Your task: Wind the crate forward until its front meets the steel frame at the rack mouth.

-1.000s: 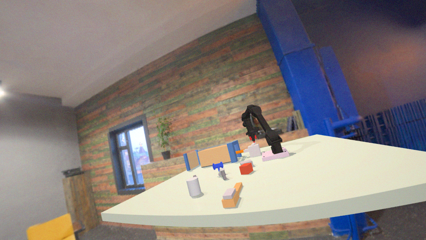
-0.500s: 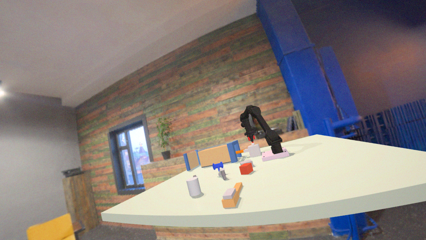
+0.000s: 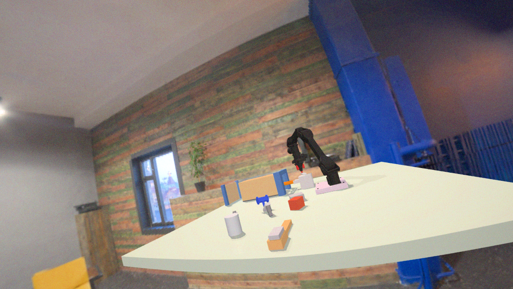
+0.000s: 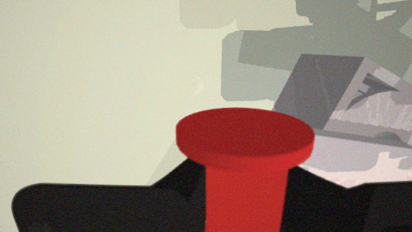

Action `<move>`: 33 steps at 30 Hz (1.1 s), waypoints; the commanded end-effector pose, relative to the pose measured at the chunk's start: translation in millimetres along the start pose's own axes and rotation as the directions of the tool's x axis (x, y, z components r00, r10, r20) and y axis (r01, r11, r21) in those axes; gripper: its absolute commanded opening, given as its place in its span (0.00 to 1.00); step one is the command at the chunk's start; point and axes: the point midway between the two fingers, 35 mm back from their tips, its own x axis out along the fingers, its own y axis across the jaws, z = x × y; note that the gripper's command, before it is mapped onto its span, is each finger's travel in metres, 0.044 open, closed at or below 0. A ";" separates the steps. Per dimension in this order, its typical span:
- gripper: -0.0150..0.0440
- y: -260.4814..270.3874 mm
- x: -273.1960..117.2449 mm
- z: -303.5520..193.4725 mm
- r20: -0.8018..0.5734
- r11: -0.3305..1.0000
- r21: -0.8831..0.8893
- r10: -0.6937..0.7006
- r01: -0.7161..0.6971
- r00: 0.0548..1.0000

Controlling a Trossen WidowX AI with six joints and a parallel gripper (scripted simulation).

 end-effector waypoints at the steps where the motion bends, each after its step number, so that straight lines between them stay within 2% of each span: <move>1: 0.25 -0.4 -1.2 -22.1 -0.029 1.000 -0.027 0.003 -0.004 1.000; 33: 0.25 -7.1 -2.0 -49.0 -0.032 1.000 -0.027 0.002 -0.003 0.999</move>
